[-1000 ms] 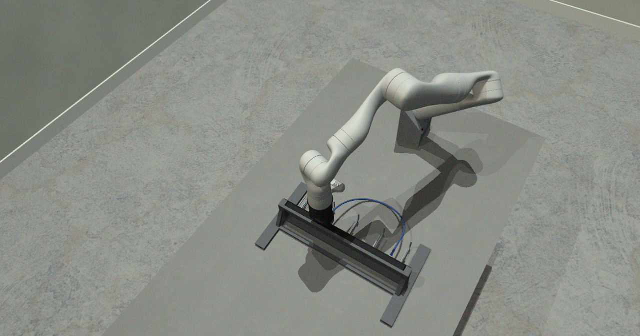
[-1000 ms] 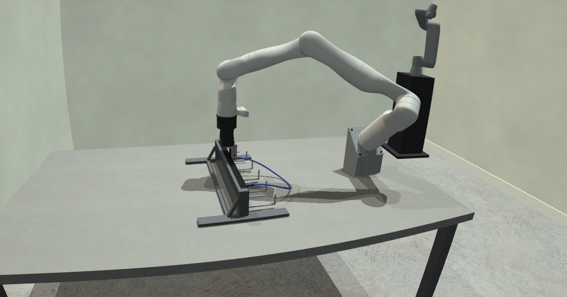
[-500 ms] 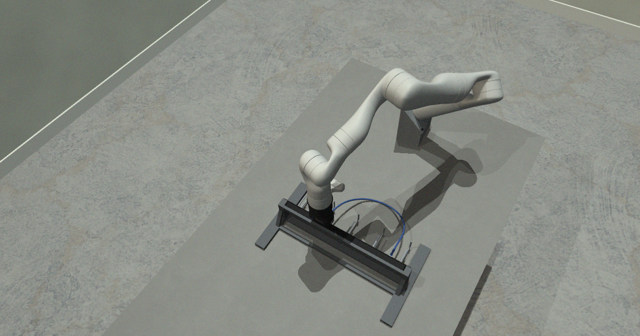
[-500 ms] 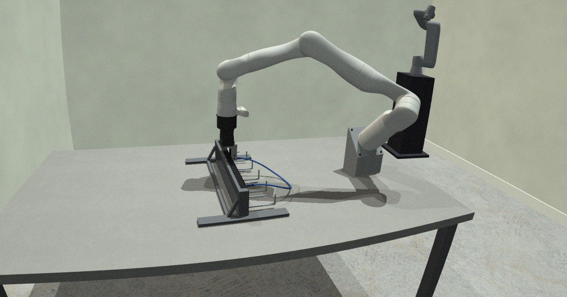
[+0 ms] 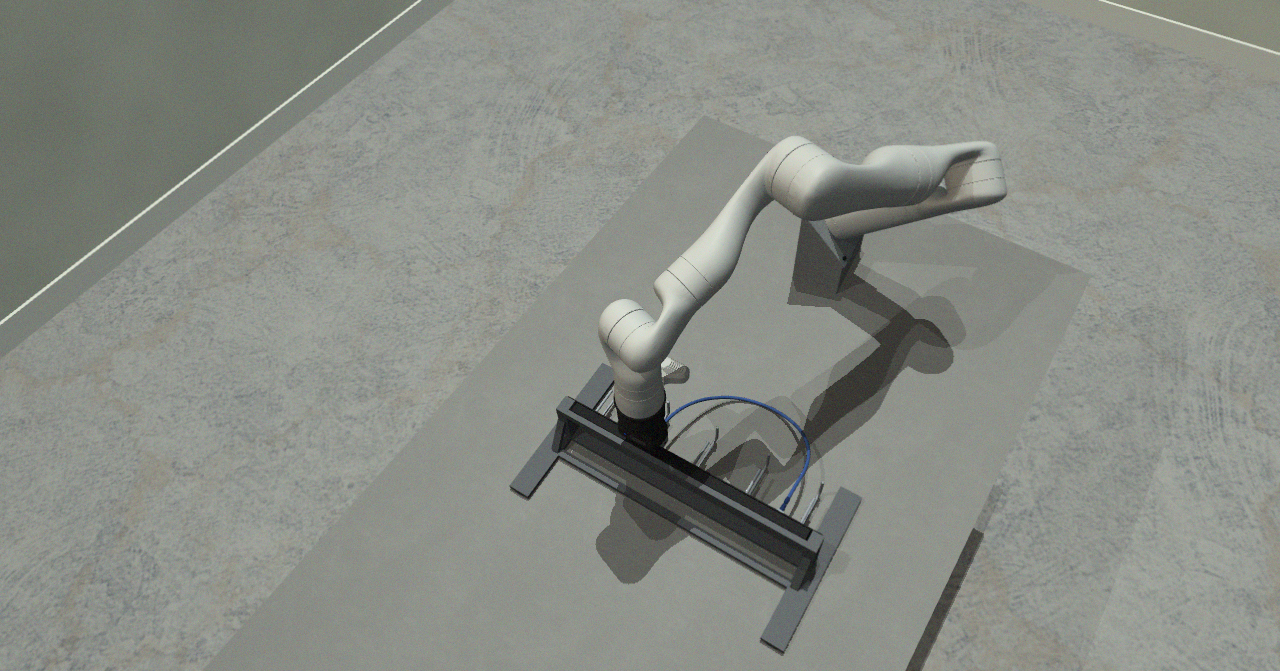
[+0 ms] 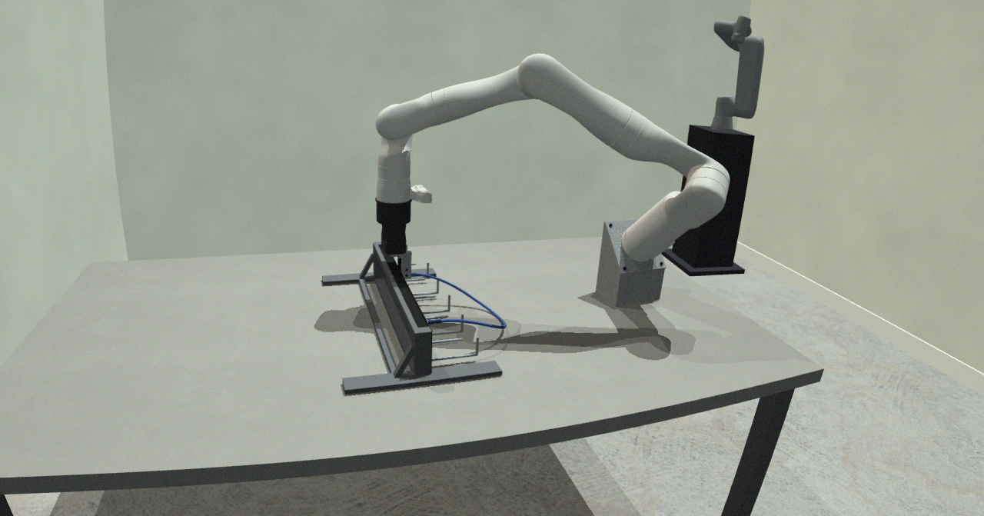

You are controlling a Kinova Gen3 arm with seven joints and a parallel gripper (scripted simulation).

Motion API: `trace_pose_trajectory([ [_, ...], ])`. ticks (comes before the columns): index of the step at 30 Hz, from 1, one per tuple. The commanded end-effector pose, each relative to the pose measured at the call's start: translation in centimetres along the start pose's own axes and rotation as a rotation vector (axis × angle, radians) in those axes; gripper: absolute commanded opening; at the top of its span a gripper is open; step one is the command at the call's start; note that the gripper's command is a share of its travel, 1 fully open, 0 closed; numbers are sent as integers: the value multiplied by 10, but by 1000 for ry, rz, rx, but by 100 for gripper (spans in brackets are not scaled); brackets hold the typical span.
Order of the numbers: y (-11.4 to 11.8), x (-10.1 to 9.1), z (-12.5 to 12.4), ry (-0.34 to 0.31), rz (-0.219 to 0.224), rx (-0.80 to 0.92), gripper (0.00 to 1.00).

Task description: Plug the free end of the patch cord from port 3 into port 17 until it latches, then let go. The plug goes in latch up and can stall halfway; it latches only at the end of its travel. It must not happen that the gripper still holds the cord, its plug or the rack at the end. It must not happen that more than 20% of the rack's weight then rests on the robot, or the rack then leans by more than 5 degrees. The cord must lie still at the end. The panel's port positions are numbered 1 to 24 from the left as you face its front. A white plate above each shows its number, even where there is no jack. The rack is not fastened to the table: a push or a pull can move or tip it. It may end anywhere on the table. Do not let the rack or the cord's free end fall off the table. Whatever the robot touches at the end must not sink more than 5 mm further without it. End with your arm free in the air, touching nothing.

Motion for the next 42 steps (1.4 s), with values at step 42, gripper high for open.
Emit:
trace_pose_trajectory([
  [42,1,-34,1,-4,4,4,73],
])
Point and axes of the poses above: the point where the finger pads meet when closed, its own x axis out along the fingers, its own y axis across the jaws, z = x × y, the point moved 2 cm from there along -x, back along the fingers, and after that the axes turned 14 degrees about -x, right-handed, at the moved point
